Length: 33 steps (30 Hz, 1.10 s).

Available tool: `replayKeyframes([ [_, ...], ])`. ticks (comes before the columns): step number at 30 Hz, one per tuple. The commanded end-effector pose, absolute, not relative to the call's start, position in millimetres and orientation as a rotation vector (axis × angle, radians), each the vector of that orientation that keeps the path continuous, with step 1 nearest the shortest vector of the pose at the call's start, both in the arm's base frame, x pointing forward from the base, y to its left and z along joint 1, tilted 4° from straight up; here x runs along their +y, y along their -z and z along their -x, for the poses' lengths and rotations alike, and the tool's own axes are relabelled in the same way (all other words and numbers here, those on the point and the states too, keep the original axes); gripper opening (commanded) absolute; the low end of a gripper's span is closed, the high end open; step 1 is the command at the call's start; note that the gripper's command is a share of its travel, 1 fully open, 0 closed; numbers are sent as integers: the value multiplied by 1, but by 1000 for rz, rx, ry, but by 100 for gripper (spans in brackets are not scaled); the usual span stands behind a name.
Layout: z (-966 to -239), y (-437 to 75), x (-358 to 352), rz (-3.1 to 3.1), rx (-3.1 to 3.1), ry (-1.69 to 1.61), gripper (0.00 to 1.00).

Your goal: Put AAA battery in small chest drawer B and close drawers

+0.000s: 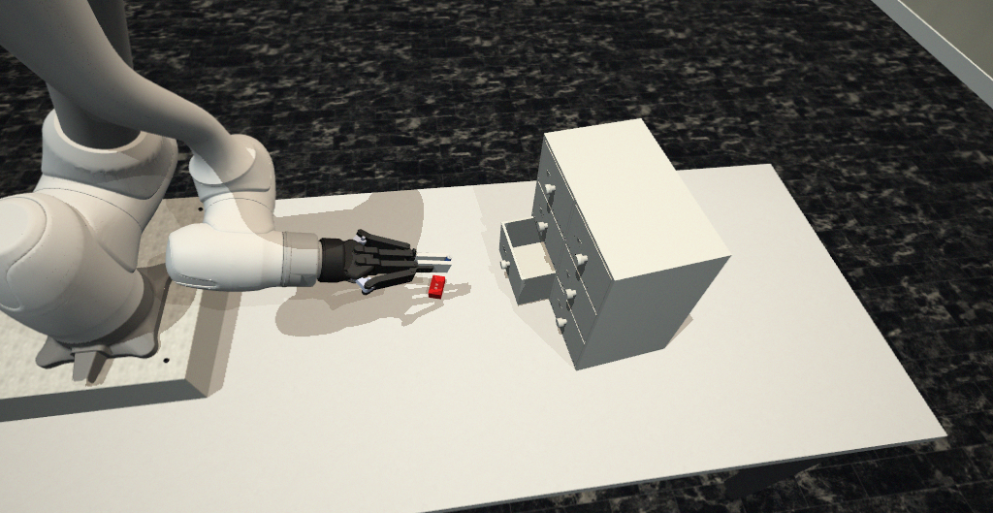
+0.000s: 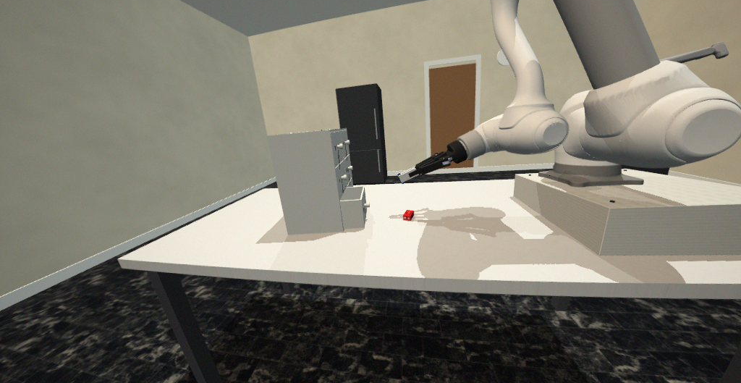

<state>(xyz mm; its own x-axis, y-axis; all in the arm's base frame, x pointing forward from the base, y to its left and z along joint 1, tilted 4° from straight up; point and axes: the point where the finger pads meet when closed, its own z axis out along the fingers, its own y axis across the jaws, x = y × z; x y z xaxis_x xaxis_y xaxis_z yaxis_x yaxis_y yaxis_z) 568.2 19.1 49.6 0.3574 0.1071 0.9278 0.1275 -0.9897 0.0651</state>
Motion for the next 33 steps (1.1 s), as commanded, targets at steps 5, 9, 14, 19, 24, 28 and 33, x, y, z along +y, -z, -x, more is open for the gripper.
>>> replayKeyframes([
  [5, -568, -49, 19, 2553, -222, 1783, 3],
  [9, -568, -49, 19, 2551, -222, 1786, 3],
  [14, -568, -49, 19, 2549, -222, 1789, 3],
  [19, -568, -49, 19, 2549, -221, 1789, 3],
  [24, -569, -49, 19, 2549, -222, 1789, 3],
  [28, -570, -49, 19, 2549, -222, 1789, 3],
  [33, -575, -49, 20, 2549, -222, 1789, 3],
])
